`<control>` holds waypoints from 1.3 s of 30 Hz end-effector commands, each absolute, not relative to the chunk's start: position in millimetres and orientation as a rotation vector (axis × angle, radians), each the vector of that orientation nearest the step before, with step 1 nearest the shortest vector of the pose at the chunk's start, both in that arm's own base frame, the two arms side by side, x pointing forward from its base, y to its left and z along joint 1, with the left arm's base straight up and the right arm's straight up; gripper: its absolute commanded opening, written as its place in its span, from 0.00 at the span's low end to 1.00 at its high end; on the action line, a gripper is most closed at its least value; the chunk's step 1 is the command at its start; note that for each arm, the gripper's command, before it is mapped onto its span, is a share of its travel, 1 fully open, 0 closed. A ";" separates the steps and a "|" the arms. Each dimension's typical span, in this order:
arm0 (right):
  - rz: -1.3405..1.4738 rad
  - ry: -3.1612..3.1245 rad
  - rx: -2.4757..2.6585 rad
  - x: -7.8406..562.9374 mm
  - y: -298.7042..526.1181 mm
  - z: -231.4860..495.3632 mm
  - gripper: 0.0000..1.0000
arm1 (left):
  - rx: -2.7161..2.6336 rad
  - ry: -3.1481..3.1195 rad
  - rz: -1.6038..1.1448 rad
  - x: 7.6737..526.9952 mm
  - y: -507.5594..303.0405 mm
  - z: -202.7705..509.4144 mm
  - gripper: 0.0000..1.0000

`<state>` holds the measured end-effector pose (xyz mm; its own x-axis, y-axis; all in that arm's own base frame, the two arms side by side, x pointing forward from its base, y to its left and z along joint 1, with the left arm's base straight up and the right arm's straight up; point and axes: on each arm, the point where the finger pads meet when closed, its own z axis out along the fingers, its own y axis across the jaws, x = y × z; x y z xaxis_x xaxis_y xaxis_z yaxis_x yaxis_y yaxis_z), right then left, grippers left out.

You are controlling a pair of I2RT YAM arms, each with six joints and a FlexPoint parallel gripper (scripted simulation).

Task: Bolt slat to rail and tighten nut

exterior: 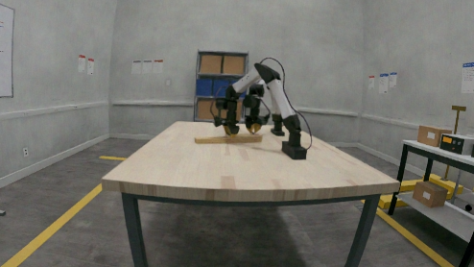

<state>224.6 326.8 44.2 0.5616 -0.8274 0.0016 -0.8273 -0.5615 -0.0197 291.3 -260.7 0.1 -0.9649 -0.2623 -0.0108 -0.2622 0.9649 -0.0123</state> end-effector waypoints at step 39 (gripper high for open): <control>-0.018 1.455 -2.746 226.2 328.8 48.0 0.14 | -0.411 3.090 -0.040 293.4 -264.1 5.5 0.67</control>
<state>221.7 325.3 43.5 0.5634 -0.8261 0.0015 -0.8261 -0.5634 -0.0095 291.4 -260.7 0.1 -0.9649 -0.2623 -0.0111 -0.2621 0.9650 -0.0122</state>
